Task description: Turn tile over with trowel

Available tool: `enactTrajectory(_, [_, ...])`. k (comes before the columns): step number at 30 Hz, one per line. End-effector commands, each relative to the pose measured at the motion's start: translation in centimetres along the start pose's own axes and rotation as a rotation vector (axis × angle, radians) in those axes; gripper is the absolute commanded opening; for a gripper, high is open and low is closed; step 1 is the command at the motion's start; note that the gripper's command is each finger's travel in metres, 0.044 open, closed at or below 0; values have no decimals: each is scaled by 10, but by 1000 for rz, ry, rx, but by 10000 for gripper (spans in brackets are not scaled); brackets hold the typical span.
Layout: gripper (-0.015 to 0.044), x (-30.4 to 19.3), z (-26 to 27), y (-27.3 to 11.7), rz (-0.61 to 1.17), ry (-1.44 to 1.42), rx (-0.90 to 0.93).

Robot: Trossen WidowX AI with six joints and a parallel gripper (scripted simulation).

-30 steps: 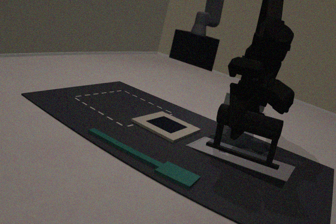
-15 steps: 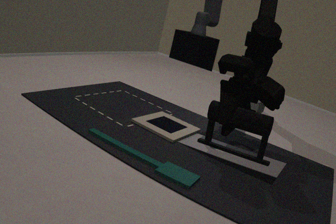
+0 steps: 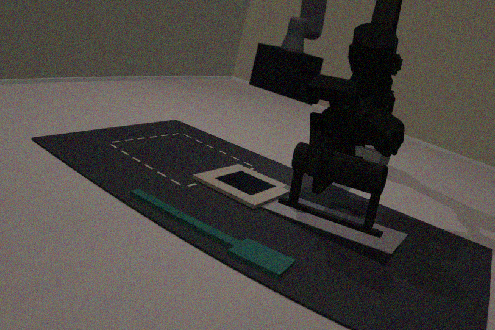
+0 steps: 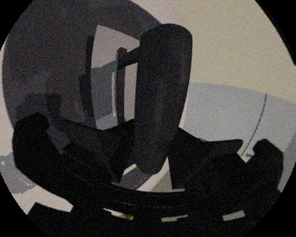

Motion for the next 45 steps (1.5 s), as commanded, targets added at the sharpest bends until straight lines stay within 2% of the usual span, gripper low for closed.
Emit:
enactTrajectory(1, [0, -10, -1, -1, 16, 1, -5])
enactTrajectory(18, [0, -8, -27, -23, 84, -79, -8])
enactTrajectory(31, [0, -43, -51, -43, 86, -82, -8])
enactTrajectory(45, [0, -87, -55, -45, 89, -85, -8])
Point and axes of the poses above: the point midway between the two fingers, 35 mm back from their tips, its own y axis out along the fingers, its own z axis across the jaws, x = y × z, the point moved 6 cm from there along -y, back along the fingers, and after that the axes turned 2 degrees about y, right-handed, at the moved point
